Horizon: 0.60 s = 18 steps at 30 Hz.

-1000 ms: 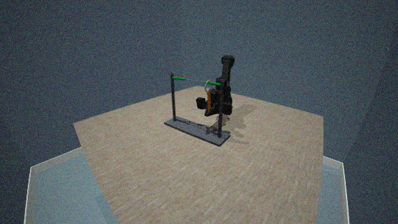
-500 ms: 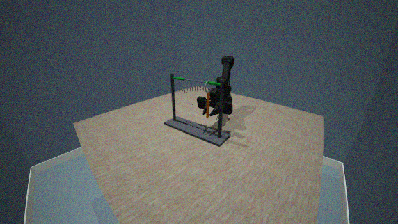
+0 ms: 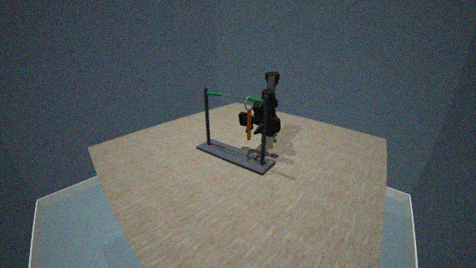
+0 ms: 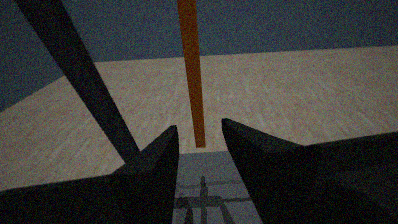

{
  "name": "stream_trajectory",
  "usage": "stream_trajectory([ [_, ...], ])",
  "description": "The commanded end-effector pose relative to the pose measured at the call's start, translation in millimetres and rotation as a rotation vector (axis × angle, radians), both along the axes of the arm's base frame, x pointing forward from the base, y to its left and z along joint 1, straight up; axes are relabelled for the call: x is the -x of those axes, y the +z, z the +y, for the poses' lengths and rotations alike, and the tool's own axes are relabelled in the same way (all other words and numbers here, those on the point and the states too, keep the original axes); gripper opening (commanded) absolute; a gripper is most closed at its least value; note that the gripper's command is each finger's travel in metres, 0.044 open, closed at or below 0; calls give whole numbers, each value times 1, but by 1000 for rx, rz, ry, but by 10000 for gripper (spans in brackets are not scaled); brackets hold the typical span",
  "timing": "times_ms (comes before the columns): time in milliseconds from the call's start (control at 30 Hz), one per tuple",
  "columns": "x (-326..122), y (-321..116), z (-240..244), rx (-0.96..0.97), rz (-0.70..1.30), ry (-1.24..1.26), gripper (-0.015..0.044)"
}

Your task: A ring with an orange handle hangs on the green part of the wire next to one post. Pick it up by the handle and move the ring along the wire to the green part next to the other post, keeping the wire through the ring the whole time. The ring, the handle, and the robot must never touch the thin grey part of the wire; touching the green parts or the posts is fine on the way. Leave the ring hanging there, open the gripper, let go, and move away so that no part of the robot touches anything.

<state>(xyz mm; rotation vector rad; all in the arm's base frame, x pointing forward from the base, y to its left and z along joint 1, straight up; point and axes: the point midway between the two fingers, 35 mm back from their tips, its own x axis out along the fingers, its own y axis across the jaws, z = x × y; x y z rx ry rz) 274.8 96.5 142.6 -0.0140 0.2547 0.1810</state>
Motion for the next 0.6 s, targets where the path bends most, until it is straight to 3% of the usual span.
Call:
stream_trajectory([
  [0,6,0,-2,-1,3,-6,160],
  [567,17,1,-5,-1,4,-8,160],
])
